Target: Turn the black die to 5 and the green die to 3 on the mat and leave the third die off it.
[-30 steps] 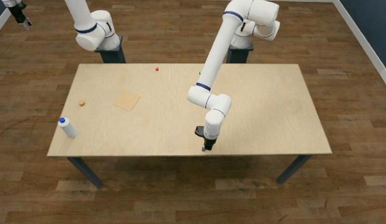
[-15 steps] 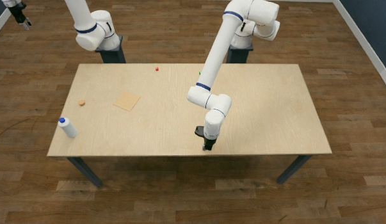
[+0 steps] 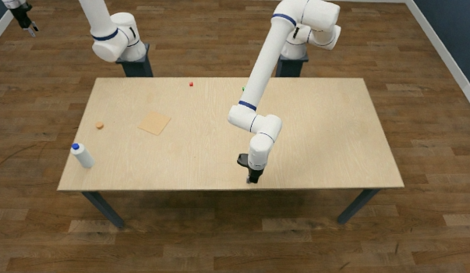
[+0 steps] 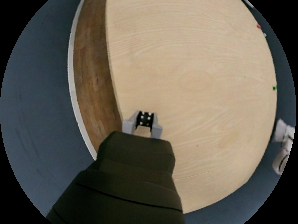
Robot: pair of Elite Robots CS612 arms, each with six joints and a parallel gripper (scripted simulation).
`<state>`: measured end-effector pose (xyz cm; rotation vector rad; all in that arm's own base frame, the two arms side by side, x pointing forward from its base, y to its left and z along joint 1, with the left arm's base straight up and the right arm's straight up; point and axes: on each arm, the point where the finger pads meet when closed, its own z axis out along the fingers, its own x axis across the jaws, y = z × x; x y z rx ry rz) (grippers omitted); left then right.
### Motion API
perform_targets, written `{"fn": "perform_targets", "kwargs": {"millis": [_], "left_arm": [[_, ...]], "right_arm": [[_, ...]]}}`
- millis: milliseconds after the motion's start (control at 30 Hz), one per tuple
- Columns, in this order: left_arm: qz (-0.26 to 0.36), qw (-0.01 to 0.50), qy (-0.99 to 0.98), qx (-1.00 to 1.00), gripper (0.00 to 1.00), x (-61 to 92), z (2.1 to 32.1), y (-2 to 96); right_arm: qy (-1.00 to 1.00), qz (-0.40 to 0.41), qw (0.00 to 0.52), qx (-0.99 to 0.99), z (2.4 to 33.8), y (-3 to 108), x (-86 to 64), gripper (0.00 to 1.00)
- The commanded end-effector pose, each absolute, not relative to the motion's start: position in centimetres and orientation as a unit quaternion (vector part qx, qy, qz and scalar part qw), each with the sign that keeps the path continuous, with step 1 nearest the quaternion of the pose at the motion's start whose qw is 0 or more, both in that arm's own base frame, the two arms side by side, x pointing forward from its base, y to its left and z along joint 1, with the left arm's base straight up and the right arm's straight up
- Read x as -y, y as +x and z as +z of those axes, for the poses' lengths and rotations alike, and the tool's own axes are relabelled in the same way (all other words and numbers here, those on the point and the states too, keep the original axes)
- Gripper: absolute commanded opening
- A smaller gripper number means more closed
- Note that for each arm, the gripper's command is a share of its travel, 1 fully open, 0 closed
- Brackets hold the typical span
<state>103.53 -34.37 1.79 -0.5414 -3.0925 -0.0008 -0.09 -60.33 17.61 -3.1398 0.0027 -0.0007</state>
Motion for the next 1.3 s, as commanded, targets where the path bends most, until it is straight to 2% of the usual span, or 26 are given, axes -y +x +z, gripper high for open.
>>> {"fn": "perform_targets", "kwargs": {"millis": [0,467,600,800,867,1067,1267], "left_arm": [[0.0,0.0,-0.172,0.985,0.4,34.4,2.0,103.6],[0.0,0.0,-0.172,0.985,0.4,34.4,2.3,103.6],[0.0,0.0,-0.172,0.985,0.4,34.4,4.1,103.6],[0.0,0.0,-0.172,0.985,0.4,34.4,8.6,103.6],[0.0,0.0,-0.172,0.985,0.4,34.4,8.6,103.6],[0.0,0.0,-0.172,0.985,0.4,34.4,11.6,103.6],[0.0,0.0,-0.172,0.985,0.4,34.4,12.0,103.6]], "right_arm": [[-1.0,0.0,0.0,-0.001,17.7,-0.1,60.4,1.0],[-1.0,0.0,0.0,-0.001,17.7,-0.1,60.4,1.0],[-1.0,0.0,0.0,-0.001,17.7,-0.1,60.4,1.0],[-1.0,0.0,0.0,-0.001,17.7,-0.1,60.4,1.0],[-1.0,0.0,0.0,-0.001,17.7,-0.1,60.4,1.0],[-1.0,0.0,0.0,-0.001,17.7,-0.1,60.4,1.0],[-1.0,0.0,0.0,-0.001,17.7,-0.1,60.4,1.0]]}}
